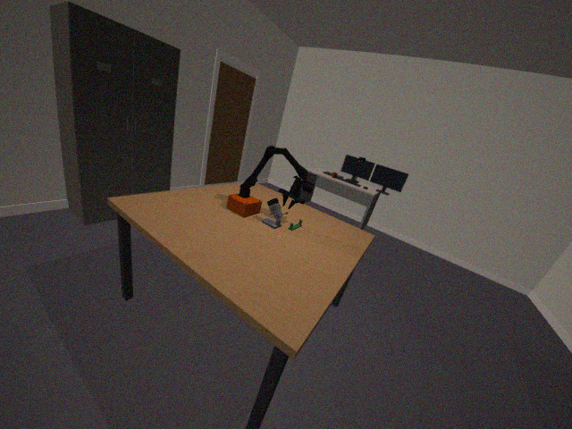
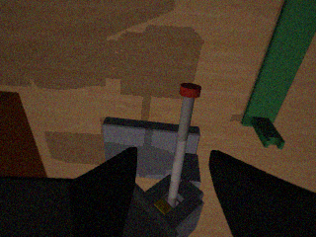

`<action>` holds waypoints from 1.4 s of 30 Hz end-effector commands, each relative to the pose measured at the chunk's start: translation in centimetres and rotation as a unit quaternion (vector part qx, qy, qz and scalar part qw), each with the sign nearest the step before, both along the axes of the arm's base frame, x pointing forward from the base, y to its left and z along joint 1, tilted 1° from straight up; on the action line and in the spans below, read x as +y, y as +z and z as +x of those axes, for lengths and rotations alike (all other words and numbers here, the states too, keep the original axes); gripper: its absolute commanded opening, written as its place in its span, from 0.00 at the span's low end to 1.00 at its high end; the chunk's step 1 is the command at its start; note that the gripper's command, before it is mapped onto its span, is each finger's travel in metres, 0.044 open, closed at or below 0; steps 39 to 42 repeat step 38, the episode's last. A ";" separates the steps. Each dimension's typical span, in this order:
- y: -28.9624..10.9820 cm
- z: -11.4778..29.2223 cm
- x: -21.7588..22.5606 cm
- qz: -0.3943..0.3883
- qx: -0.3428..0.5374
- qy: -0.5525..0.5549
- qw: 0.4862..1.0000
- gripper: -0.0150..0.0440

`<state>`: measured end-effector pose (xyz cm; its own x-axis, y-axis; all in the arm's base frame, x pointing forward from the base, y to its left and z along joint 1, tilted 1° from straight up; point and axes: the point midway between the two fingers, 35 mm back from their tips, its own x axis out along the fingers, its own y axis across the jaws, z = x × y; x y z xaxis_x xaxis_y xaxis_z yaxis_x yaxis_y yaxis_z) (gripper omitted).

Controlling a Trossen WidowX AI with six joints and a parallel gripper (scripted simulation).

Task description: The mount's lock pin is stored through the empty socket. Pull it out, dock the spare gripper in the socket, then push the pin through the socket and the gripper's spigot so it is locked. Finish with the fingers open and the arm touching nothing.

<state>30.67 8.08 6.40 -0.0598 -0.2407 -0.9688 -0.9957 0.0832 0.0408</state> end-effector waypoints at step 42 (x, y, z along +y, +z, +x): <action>1.2 0.1 0.8 -0.001 0.000 0.003 1.000 1.00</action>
